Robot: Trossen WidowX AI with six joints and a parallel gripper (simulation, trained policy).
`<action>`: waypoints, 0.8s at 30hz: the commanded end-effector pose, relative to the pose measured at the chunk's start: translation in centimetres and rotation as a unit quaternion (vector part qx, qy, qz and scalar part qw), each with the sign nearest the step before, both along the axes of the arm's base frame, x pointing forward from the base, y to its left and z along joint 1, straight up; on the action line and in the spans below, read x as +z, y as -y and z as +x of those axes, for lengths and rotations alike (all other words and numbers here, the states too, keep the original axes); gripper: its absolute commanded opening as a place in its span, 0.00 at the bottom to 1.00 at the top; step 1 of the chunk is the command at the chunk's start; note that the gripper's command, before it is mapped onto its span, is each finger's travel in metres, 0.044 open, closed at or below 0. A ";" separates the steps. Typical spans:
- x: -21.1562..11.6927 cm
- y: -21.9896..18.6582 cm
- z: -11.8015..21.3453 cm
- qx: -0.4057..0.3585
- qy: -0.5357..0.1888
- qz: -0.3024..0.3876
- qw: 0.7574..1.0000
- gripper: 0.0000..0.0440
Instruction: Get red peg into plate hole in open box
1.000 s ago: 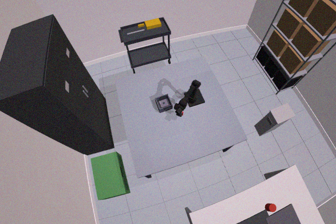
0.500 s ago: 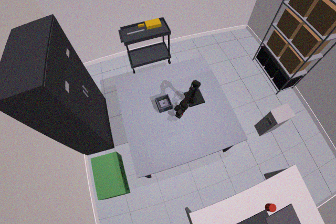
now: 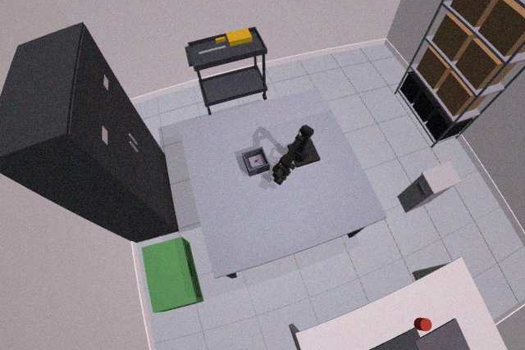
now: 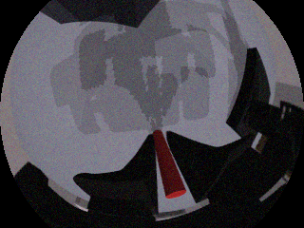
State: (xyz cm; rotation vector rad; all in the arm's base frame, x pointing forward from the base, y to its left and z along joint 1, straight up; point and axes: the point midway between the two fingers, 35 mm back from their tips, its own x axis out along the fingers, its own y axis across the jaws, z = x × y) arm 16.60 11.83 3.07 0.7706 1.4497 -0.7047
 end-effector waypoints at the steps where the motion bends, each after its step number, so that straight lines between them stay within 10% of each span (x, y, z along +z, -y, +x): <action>1: 1.3 0.0 0.8 0.009 0.023 0.005 1.000 0.00; 24: 10.9 4.4 6.1 0.048 0.134 -0.046 0.989 0.00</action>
